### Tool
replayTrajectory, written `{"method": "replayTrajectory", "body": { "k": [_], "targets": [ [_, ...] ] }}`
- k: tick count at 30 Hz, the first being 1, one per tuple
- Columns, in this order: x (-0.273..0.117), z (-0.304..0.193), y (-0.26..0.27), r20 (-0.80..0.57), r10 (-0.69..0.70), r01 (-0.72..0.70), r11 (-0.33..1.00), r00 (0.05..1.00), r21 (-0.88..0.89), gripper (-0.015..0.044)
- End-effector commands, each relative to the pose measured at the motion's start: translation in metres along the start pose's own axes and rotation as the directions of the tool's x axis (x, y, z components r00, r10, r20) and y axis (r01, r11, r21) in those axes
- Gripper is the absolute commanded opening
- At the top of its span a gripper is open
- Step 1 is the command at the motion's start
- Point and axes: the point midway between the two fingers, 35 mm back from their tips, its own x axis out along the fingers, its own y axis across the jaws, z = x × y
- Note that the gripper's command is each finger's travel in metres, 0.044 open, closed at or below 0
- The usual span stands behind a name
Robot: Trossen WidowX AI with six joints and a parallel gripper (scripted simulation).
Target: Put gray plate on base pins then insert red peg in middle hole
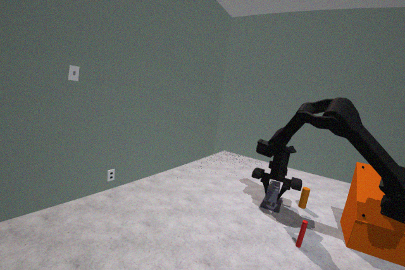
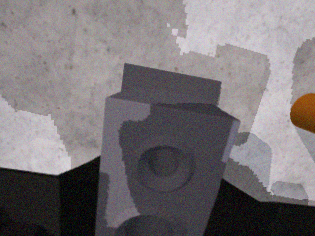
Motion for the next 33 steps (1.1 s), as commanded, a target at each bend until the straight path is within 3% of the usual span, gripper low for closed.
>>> {"method": "replayTrajectory", "body": {
  "k": [1,20,33],
  "targets": [
    [0.0105,0.0004,-0.0038,-0.008,-0.01,0.01,1.0,1.0,0.01,0.0],
    [0.0103,0.0006,-0.0023,-0.003,-0.006,0.006,1.0,1.0,0.009,0.0],
    [0.0103,0.0006,-0.0023,-0.003,-0.006,0.006,1.0,1.0,0.009,0.0341]
  ]
}}
